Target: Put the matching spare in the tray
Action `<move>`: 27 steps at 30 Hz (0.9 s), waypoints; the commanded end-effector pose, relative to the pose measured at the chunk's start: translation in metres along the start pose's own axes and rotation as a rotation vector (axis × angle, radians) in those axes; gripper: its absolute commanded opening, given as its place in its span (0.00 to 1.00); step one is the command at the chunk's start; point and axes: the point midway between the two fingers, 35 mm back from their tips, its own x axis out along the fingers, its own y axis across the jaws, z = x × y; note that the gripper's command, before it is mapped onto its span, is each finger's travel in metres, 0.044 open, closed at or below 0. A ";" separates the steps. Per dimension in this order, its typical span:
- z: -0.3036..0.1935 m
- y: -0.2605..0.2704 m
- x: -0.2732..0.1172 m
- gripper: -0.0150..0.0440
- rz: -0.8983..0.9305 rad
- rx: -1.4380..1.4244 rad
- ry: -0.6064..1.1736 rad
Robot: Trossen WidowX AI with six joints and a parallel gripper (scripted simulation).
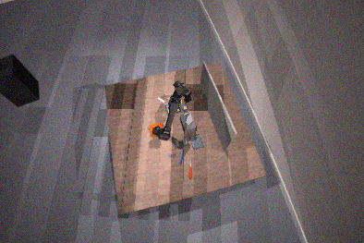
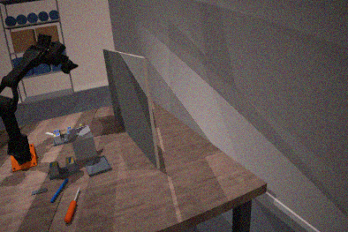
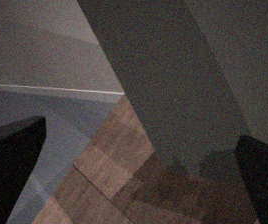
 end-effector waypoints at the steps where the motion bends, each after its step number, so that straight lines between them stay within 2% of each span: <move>1: -0.029 -0.057 0.040 1.00 -0.168 0.011 0.209; 8: -0.086 -0.148 0.070 1.00 -0.406 0.040 0.567; 15: -0.140 -0.231 0.066 1.00 -0.607 0.078 0.934; 27: -0.140 -0.231 0.066 1.00 -0.607 0.078 0.934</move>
